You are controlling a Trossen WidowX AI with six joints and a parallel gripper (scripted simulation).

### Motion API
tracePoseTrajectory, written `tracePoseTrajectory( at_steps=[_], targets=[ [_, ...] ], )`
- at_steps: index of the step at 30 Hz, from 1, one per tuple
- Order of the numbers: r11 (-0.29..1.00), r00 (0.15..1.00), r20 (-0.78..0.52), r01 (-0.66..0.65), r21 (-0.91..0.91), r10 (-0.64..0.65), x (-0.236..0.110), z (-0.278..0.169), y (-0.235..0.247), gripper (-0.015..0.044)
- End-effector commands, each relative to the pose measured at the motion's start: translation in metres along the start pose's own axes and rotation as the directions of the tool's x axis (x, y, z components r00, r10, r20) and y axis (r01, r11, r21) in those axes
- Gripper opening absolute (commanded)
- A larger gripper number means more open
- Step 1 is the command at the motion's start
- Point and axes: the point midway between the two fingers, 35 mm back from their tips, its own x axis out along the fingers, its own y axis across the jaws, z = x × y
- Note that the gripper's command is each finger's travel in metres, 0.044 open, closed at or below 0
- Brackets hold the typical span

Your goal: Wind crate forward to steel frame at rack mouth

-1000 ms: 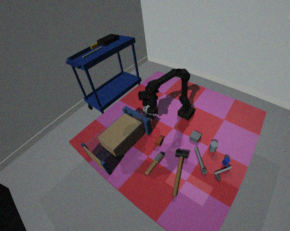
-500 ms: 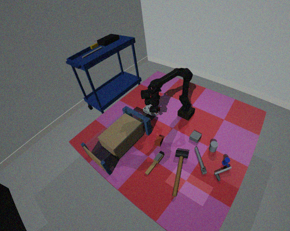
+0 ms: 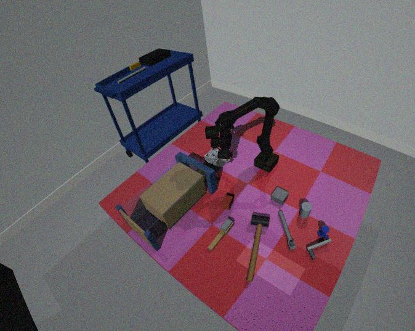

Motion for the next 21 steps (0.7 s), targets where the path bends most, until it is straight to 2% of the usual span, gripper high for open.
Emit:
tracePoseTrajectory(
  at_steps=[1, 21],
  targets=[
    [1.0, 0.998, -0.057, 0.024, 0.003, -0.024, 0.009, -0.016, -0.012, 0.0],
    [1.0, 0.998, -0.058, 0.027, 0.003, -0.027, 0.008, -0.025, -0.043, 0.0]
  ],
)
